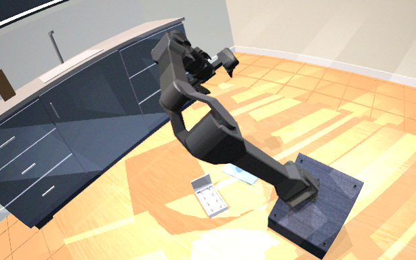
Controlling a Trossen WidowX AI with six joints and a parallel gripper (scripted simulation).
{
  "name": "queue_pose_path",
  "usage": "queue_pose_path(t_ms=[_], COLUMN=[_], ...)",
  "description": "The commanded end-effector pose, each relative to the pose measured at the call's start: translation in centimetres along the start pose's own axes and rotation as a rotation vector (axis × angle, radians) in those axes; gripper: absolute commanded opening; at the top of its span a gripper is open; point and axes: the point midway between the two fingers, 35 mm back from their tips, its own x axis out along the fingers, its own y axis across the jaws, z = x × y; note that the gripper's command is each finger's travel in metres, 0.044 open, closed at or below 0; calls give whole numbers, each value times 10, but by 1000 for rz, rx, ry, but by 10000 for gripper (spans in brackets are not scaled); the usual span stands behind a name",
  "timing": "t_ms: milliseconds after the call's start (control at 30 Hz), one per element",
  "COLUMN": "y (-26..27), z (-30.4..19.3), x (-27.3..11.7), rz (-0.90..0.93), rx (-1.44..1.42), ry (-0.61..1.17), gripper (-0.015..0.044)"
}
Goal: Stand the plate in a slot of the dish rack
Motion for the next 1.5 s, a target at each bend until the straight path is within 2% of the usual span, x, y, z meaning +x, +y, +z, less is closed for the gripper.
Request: queue_pose_path(t_ms=[0, 433, 833, 1033, 1267, 1467], y=[2, 10, 20, 22, 78, 83], z=[-10, -48, -92, -95, -137, -143], x=[26, 98, 149, 153, 229, 236], rz=[58, 320, 617, 633, 637, 640], rx=[-87, -375, -578, -587, -586, -586], ry=[76, 260, 324, 323, 323, 323], gripper=[400, 400, 400, 400, 400, 400])
